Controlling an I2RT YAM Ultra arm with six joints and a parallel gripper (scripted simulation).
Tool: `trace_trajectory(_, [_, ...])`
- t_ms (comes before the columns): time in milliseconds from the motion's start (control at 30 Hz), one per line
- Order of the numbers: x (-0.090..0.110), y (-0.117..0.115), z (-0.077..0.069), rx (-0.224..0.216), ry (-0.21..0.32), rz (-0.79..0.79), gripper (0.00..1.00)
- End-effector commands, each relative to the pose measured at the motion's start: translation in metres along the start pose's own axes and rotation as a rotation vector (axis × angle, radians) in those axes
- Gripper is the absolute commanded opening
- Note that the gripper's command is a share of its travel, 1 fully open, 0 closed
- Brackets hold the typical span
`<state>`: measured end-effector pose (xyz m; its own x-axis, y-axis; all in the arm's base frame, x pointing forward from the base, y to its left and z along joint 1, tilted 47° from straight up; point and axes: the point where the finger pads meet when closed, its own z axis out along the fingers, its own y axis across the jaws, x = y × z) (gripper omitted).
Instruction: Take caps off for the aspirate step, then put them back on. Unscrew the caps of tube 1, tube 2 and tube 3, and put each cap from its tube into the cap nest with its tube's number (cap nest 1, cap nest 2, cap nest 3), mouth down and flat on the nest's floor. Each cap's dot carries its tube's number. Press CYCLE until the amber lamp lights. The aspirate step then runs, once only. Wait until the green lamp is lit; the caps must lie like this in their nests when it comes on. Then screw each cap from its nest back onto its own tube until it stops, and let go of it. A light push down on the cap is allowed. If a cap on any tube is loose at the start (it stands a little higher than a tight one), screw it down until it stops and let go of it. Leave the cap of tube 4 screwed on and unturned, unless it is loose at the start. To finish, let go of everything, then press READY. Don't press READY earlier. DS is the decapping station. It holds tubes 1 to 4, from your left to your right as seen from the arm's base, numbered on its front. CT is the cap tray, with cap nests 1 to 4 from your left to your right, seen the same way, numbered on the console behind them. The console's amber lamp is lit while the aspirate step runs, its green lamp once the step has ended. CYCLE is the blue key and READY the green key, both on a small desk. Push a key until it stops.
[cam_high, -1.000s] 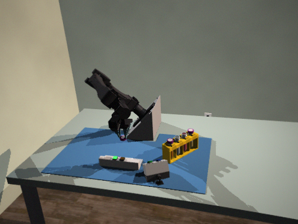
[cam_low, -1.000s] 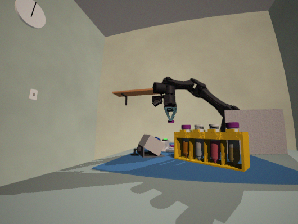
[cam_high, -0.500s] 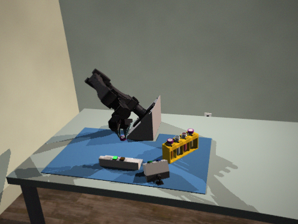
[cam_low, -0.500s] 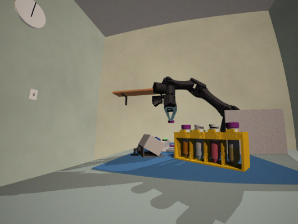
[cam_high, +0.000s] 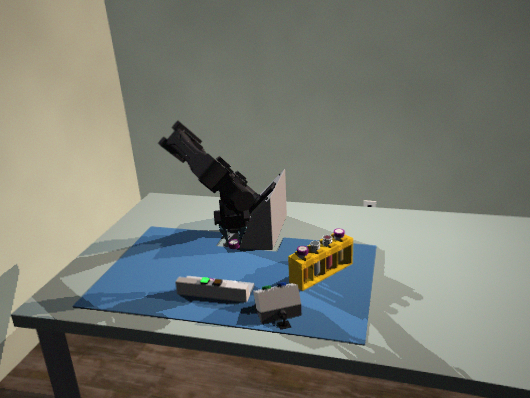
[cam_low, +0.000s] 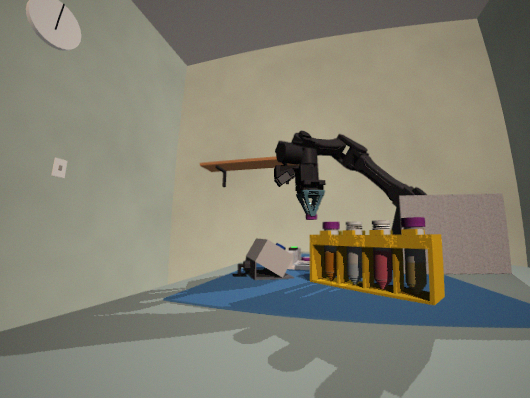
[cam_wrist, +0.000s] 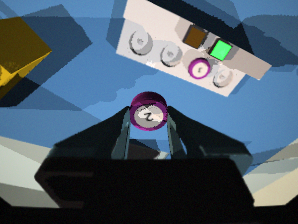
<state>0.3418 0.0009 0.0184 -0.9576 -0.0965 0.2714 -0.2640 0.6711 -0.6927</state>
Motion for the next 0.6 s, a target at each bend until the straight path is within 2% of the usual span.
trace_trajectory(0, [-0.003, 0.016, -0.013, -0.004, -0.042, -0.196, 0.00])
trace_trajectory(33, [-0.003, 0.016, -0.013, -0.004, -0.042, -0.196, 0.00])
trace_trajectory(133, [0.000, 0.041, -0.013, 0.001, -0.043, -0.444, 0.00])
trace_trajectory(167, [0.000, 0.041, -0.013, 0.001, -0.043, -0.446, 0.00])
trace_trajectory(233, [0.001, 0.057, -0.013, 0.004, -0.042, -0.596, 0.00])
trace_trajectory(267, [0.001, 0.057, -0.013, 0.004, -0.043, -0.613, 0.00])
trace_trajectory(333, [0.003, 0.074, -0.013, 0.007, -0.041, -0.761, 0.00])
trace_trajectory(367, [0.003, 0.074, -0.013, 0.007, -0.043, -0.779, 0.00])
trace_trajectory(500, [0.006, 0.099, -0.013, 0.012, -0.043, -1.029, 0.00])
trace_trajectory(567, [0.006, 0.099, -0.013, 0.012, -0.043, -1.029, 0.00])
